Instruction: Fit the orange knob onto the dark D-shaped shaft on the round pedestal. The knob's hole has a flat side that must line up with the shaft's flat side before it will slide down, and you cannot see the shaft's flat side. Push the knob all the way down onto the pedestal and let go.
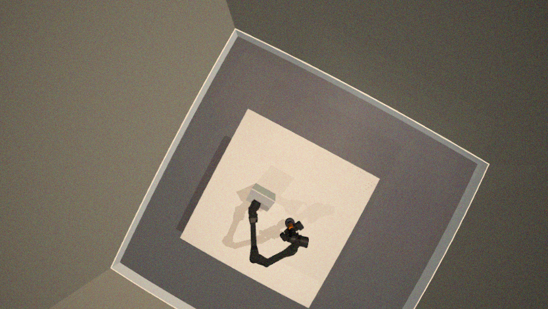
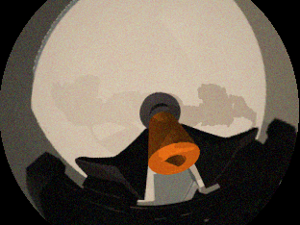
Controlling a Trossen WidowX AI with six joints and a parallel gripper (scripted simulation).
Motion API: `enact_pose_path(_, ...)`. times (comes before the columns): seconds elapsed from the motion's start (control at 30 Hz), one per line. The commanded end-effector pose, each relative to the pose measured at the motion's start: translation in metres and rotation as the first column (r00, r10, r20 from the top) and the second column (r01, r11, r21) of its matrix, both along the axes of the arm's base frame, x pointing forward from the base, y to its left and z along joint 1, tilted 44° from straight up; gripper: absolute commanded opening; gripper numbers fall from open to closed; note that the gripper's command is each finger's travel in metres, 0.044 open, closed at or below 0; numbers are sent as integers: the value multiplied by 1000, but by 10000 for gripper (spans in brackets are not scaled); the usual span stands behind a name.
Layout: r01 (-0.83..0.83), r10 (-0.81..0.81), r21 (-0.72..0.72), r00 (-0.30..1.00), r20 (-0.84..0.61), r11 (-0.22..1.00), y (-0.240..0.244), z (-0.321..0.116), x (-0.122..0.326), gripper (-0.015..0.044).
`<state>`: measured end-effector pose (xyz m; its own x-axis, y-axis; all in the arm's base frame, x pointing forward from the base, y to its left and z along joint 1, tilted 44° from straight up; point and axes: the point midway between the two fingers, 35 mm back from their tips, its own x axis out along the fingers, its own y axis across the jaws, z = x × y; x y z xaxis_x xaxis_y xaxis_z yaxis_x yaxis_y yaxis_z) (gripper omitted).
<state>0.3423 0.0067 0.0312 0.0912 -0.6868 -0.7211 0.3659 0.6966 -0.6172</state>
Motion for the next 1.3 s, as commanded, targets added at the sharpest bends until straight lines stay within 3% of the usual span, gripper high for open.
enact_pose_path(0.0,4,-4,2,1000,9,1000,0,0,1,0)
enact_pose_path(0.6,4,-4,2,1000,9,1000,1,3,0,0)
enact_pose_path(0.83,146,-149,31,979,143,989,1,2,1,0)
enact_pose_path(1.27,153,-156,33,976,149,988,-2,-1,0,0)
